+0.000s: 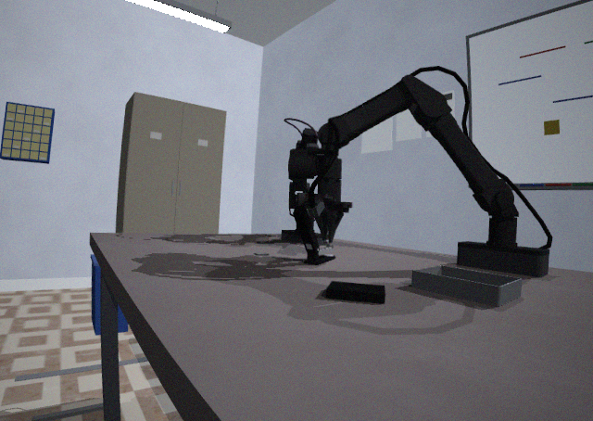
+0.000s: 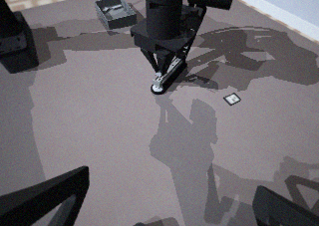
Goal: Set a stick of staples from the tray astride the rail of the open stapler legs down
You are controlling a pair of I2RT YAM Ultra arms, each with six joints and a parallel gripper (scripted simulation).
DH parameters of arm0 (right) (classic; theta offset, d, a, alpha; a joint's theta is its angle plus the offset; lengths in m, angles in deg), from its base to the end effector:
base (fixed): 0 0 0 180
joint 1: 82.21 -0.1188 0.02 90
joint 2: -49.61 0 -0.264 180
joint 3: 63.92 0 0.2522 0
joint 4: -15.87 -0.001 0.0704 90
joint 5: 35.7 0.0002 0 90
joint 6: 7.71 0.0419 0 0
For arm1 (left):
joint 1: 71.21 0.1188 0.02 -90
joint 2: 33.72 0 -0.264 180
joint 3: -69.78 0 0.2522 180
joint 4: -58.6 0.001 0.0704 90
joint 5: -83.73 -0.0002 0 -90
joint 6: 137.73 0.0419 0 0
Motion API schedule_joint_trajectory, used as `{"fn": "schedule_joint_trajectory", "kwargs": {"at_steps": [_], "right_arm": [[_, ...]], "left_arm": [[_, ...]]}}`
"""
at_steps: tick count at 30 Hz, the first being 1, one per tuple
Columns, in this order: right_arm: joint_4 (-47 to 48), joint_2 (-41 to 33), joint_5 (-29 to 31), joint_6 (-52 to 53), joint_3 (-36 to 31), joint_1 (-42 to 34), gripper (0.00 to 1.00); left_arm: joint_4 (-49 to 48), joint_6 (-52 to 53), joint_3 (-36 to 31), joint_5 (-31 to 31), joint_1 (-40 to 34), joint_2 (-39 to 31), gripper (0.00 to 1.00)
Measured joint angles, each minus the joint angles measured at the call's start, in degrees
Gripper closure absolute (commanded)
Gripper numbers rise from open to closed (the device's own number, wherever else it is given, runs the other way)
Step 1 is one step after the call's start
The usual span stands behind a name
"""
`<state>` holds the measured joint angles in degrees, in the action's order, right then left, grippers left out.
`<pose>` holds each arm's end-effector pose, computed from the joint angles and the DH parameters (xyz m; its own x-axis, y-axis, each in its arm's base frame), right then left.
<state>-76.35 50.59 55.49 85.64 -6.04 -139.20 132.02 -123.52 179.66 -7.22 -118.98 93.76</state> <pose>-0.0081 -0.0123 0.2695 -0.3629 -0.4513 -0.8152 -0.8093 0.5863 0.0357 0.2817 -0.3099 0.1398 -0.8825 -0.4699 0.0204 -0.4698 0.8827 0.0132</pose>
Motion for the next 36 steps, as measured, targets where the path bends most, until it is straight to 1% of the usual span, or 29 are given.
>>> {"fn": "schedule_joint_trajectory", "kwargs": {"at_steps": [28,36], "right_arm": [[0.0,0.0,0.0,0.0,0.0,0.0,0.0],[0.0,0.0,0.0,0.0,0.0,0.0,0.0]], "left_arm": [[-1.7,-0.1,-0.6,0.0,0.0,0.7,0.94],[-3.5,-0.3,-2.3,0.0,0.1,0.6,0.94]]}}
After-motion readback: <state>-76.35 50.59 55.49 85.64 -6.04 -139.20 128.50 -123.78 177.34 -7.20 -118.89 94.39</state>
